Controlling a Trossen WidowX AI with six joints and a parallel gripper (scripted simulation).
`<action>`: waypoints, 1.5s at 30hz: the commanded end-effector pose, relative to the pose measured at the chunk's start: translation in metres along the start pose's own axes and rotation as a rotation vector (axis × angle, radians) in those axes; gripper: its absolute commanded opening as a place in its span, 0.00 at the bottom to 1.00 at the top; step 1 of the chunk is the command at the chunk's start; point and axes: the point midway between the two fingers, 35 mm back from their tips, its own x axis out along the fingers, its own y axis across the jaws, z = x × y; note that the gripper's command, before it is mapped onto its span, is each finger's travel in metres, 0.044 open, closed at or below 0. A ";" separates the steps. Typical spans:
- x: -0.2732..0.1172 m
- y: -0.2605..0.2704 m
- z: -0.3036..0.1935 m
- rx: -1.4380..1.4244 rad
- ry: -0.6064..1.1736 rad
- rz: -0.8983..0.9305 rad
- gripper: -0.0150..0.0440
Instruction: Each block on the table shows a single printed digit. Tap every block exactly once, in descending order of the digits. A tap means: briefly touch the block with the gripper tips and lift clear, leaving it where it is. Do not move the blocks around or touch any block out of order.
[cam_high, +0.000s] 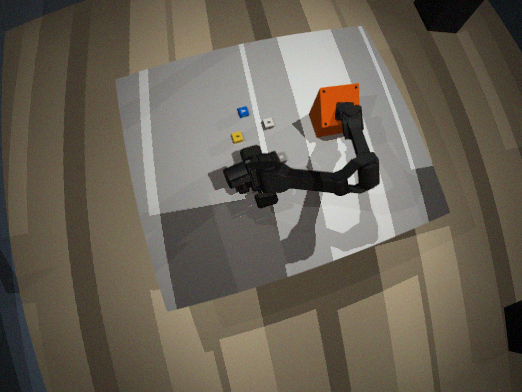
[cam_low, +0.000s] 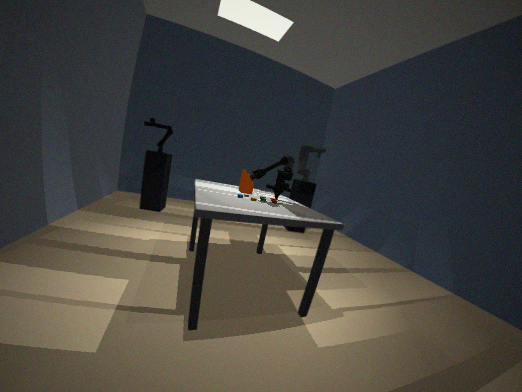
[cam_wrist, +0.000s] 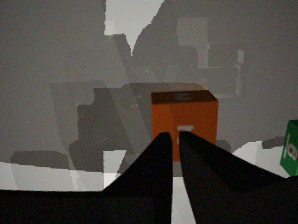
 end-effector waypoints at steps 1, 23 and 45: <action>0.009 -0.001 -0.002 0.008 0.007 0.003 0.29; -0.022 -0.001 -0.001 0.008 0.007 0.000 0.29; -0.093 0.020 -0.094 0.012 0.011 0.000 0.29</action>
